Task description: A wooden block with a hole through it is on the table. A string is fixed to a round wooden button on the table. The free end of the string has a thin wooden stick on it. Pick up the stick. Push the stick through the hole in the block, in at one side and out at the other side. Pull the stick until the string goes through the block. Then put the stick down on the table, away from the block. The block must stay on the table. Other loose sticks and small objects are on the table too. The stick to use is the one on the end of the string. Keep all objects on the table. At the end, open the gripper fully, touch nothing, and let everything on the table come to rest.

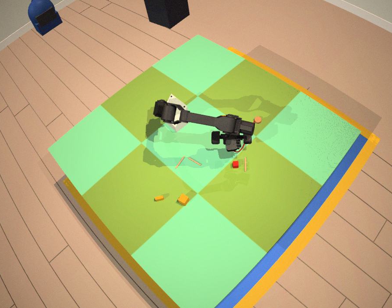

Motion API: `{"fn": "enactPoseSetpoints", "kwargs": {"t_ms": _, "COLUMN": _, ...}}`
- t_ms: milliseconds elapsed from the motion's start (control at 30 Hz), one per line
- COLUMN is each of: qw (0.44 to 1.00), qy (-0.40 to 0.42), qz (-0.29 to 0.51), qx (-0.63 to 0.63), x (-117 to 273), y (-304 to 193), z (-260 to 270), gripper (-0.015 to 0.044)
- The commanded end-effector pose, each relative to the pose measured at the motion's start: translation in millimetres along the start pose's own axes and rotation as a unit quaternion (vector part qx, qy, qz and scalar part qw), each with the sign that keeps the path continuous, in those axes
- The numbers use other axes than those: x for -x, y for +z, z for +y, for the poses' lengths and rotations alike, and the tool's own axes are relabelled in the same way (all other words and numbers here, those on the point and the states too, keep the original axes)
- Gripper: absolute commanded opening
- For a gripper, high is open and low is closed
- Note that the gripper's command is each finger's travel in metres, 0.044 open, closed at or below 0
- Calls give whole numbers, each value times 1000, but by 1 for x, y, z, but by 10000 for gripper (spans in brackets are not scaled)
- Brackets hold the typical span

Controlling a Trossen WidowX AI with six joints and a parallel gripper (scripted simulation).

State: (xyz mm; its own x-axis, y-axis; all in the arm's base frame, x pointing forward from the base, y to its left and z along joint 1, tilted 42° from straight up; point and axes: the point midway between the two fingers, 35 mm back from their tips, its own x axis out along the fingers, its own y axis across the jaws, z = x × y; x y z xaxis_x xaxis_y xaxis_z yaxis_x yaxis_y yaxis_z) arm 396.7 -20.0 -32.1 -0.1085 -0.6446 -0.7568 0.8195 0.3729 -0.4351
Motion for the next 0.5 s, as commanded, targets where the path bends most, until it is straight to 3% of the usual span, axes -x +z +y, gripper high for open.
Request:
{"fn": "enactPoseSetpoints", "kwargs": {"t_ms": 0, "qw": 1000, "qy": -2, "qz": -1, "qx": 2, "x": -4, "y": -1, "z": -3, "gripper": 0}}
{"fn": "enactPoseSetpoints", "kwargs": {"t_ms": 467, "qw": 1000, "qy": -2, "qz": -1, "qx": 3, "x": -16, "y": -7, "z": -14, "gripper": 0}}
